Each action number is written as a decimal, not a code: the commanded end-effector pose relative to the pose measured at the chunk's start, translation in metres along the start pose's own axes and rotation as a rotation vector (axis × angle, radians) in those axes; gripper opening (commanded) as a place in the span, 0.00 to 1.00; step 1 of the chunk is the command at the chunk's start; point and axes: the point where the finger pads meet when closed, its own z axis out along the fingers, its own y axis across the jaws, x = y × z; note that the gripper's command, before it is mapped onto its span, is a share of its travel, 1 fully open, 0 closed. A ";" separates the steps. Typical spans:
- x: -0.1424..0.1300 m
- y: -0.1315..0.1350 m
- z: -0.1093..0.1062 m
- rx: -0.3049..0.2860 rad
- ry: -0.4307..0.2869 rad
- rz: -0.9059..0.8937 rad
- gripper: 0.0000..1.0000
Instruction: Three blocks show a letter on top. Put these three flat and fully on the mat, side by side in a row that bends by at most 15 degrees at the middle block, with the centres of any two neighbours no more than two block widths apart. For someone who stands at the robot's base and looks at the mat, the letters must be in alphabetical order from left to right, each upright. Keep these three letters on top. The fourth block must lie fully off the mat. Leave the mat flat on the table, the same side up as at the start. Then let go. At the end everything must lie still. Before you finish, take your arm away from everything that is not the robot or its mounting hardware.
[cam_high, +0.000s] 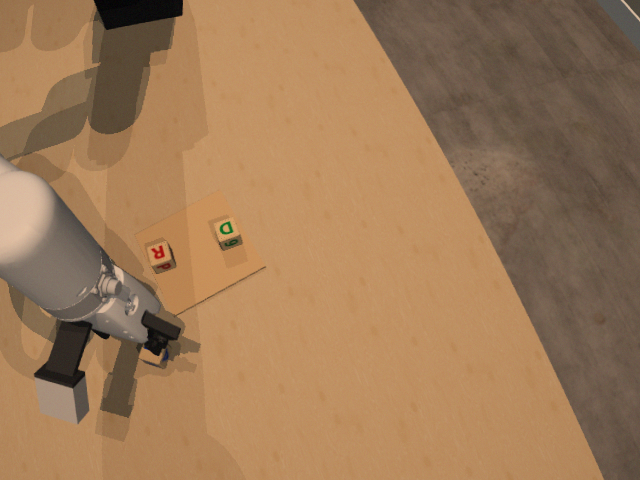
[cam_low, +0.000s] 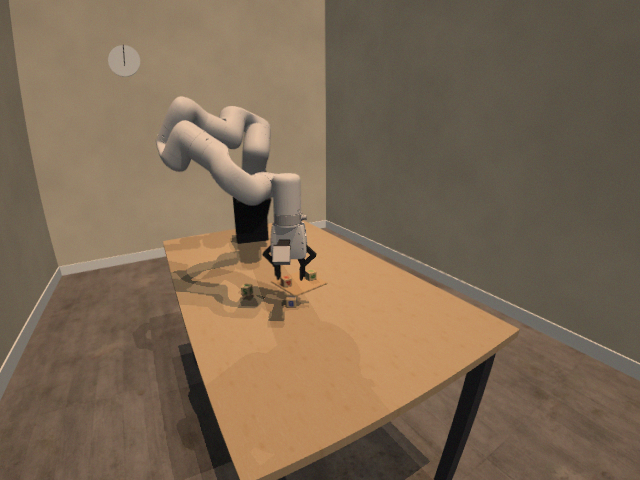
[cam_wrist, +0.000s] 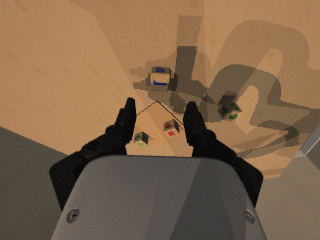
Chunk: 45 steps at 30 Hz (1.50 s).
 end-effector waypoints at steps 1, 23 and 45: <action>0.001 -0.001 -0.001 0.001 0.002 0.000 0.69; 0.001 -0.001 0.008 0.001 0.003 -0.001 0.69; 0.001 -0.001 0.038 0.001 0.003 -0.001 0.69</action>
